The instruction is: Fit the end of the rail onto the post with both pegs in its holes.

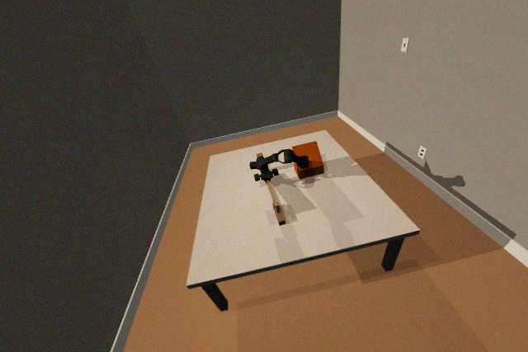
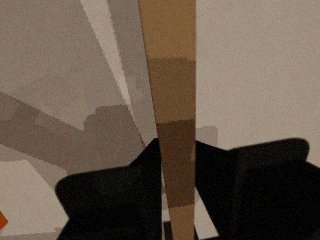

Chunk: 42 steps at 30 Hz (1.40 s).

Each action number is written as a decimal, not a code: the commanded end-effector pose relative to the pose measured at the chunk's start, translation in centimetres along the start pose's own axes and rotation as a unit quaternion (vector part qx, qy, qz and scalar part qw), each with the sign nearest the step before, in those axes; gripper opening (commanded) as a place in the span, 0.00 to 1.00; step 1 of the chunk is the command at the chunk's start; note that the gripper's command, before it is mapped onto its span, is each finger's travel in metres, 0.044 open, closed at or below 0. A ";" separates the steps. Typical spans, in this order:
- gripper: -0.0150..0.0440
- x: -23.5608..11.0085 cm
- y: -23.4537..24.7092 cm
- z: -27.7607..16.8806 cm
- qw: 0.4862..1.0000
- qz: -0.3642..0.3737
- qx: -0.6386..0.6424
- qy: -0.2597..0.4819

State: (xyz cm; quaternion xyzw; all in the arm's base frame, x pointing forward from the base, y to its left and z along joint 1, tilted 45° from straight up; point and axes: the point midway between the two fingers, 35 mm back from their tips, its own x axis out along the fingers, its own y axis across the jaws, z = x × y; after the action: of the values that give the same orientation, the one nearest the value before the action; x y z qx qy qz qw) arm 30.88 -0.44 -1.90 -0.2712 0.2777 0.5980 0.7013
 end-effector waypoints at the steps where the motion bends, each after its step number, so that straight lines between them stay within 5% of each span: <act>1: 0.25 -0.5 -0.5 0.0 1.000 -0.006 -0.004 -0.002; 42: 0.25 -2.6 -0.6 0.0 1.000 -0.006 -0.004 -0.001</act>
State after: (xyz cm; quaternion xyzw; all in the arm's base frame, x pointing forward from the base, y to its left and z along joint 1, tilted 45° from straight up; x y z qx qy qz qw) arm 30.87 -1.91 -0.42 -0.2742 0.2770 0.5991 0.6994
